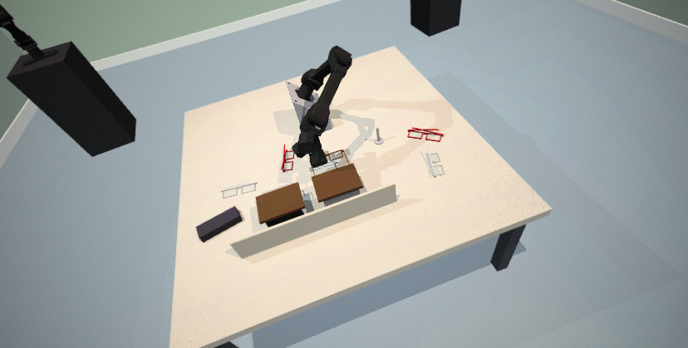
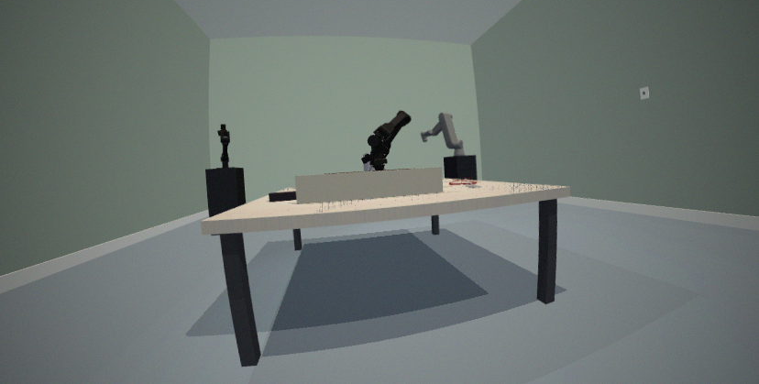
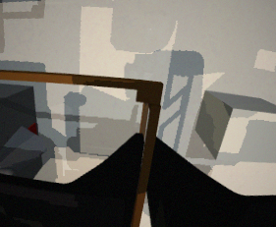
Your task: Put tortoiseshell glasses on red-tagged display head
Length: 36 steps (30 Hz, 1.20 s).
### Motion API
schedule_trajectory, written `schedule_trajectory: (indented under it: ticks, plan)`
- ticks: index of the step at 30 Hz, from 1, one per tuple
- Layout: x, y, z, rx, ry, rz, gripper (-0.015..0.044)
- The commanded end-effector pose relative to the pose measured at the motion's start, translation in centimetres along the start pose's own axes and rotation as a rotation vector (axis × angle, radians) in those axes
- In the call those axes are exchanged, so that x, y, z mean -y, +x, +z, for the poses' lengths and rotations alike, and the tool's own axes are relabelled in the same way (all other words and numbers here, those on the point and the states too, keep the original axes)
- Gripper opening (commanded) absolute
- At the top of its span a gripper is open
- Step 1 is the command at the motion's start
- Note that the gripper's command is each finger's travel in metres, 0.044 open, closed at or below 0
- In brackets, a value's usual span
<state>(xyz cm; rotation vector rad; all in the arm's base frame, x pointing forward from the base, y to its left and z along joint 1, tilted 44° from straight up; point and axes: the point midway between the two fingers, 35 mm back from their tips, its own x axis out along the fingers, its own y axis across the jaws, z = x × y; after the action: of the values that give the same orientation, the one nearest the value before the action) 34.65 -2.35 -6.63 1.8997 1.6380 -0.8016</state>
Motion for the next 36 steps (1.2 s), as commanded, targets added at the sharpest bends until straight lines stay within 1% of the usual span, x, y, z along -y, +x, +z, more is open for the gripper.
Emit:
schedule_trajectory:
  ticks: [1,36]
  plan:
    - [-0.8,-0.2,-0.1,-0.002,0.001,0.006,0.0000]
    - [-4.7,-0.3,-0.1,-0.002,0.000,0.010,0.0000]
